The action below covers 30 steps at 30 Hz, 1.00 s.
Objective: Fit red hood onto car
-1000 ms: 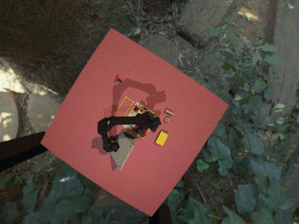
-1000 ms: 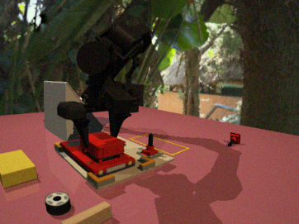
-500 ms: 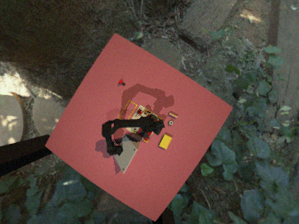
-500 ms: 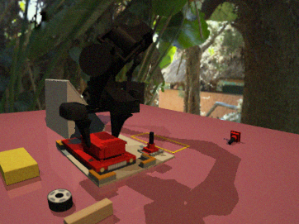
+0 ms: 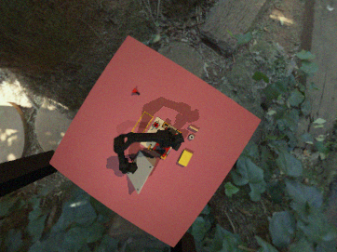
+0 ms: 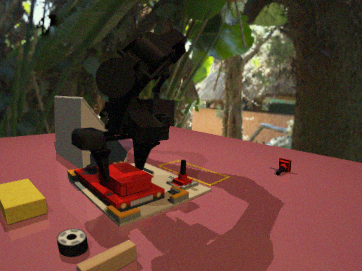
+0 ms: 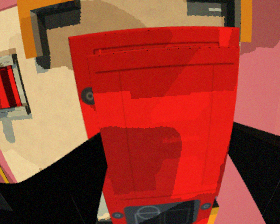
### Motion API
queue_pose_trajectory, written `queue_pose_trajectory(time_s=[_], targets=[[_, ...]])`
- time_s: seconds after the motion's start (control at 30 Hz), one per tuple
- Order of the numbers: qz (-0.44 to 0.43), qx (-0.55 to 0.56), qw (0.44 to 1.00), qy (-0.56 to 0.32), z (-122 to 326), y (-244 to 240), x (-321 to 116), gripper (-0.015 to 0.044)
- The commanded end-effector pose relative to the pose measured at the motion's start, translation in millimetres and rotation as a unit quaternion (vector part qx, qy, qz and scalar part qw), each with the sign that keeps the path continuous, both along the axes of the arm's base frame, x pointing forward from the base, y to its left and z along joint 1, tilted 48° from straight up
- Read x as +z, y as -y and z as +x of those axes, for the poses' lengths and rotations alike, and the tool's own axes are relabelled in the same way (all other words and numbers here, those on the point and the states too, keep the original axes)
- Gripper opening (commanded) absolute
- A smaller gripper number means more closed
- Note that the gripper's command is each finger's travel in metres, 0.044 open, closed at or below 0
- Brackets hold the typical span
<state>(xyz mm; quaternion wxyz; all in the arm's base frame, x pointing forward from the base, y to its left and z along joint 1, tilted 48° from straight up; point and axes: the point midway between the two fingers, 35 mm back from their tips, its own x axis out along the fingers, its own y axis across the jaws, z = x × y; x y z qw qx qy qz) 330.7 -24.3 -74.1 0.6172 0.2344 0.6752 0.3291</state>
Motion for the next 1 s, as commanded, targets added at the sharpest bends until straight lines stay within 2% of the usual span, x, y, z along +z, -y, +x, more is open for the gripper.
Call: queue_pose_trajectory(time_s=[0.0, 0.2, 0.77, 0.97], targets=[[0.002, -0.003, 1.000, -0.001, -0.5, -2.0, -1.8, 0.0000], [0.000, 0.000, 1.000, 0.000, -0.2, -0.6, -0.5, 0.0000], [0.001, 0.000, 1.000, 0.000, -0.3, -1.0, -0.8, 0.0440], [0.000, 0.000, 1.000, 0.000, 2.6, 8.4, 7.0, 0.0440]])
